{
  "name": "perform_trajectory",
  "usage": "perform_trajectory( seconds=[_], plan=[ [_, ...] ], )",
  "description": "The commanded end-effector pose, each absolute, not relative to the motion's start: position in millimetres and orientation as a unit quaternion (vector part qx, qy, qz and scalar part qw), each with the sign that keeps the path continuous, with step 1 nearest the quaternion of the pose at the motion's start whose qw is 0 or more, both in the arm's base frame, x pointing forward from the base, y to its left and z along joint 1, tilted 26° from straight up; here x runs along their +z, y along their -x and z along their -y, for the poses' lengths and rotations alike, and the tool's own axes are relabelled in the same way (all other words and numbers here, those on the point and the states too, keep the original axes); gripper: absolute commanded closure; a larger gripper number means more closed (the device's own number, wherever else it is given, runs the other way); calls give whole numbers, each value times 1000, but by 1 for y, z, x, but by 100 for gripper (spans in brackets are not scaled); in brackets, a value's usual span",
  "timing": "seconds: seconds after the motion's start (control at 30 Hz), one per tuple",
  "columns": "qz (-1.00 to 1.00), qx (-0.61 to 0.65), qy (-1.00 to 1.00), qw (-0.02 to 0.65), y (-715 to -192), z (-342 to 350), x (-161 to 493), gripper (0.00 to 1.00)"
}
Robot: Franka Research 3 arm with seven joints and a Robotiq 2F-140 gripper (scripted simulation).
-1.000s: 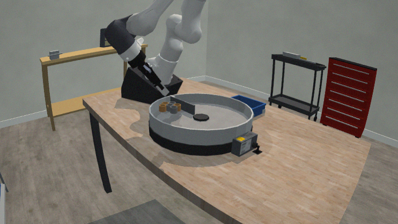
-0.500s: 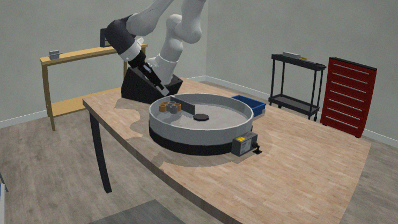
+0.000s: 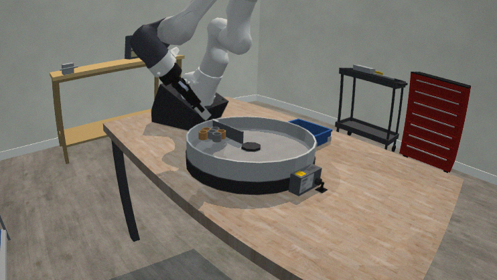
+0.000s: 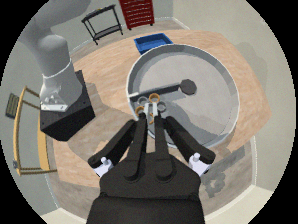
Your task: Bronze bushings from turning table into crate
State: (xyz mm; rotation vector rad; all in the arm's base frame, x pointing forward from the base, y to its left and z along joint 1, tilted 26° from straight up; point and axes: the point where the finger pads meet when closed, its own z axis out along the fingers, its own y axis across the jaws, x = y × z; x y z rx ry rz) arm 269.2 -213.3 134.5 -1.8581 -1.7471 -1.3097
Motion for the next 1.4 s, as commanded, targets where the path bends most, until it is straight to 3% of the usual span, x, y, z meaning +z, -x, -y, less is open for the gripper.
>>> perform_trajectory(
  seconds=[0.0,1.37],
  plan=[
    [602,-453,643,139,-268,214,134,94],
    [602,-453,643,139,-277,211,114,94]
  ],
)
